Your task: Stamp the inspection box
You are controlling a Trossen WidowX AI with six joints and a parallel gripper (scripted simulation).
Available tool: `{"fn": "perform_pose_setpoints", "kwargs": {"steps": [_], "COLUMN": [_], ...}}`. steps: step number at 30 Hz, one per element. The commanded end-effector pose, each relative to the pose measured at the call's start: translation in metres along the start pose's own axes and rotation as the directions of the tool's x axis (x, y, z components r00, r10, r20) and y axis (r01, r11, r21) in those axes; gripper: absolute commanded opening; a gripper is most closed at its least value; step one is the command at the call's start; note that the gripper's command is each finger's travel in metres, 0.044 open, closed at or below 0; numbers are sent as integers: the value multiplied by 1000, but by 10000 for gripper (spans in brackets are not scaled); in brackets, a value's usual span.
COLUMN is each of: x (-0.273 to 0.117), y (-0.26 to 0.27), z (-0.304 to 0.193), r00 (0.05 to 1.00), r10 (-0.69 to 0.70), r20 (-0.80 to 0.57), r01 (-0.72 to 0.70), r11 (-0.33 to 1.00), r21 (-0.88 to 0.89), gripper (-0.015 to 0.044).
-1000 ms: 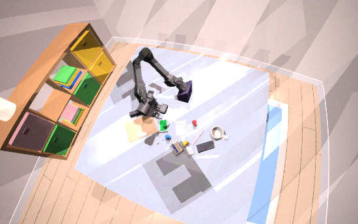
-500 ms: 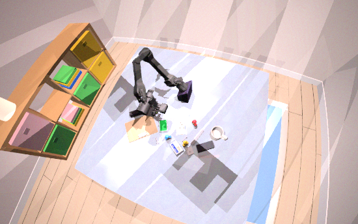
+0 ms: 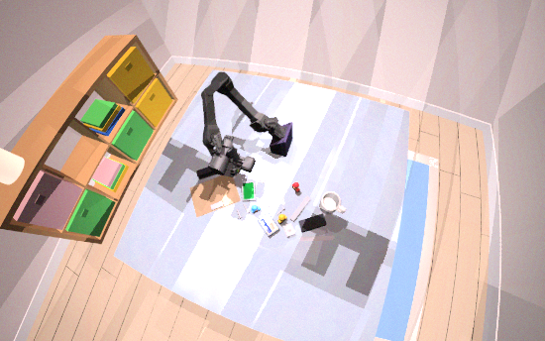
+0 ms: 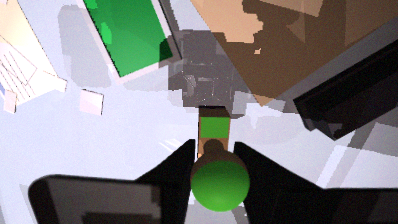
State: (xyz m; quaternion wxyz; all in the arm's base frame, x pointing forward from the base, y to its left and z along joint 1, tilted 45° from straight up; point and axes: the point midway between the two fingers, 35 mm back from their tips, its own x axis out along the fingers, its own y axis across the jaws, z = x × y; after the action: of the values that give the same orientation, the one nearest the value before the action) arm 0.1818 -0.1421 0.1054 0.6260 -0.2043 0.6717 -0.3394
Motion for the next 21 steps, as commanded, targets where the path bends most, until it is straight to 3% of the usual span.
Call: {"fn": "perform_pose_setpoints", "kwargs": {"steps": [1, 21], "x": [-3, -12], "y": [-1, -2], "z": [0, -1], "r00": [1000, 1000], "r10": [-7, -12], "r20": [0, 1], "r01": [7, 12], "r11": [1000, 1000], "r21": [2, 1], "gripper": [0, 0]}}
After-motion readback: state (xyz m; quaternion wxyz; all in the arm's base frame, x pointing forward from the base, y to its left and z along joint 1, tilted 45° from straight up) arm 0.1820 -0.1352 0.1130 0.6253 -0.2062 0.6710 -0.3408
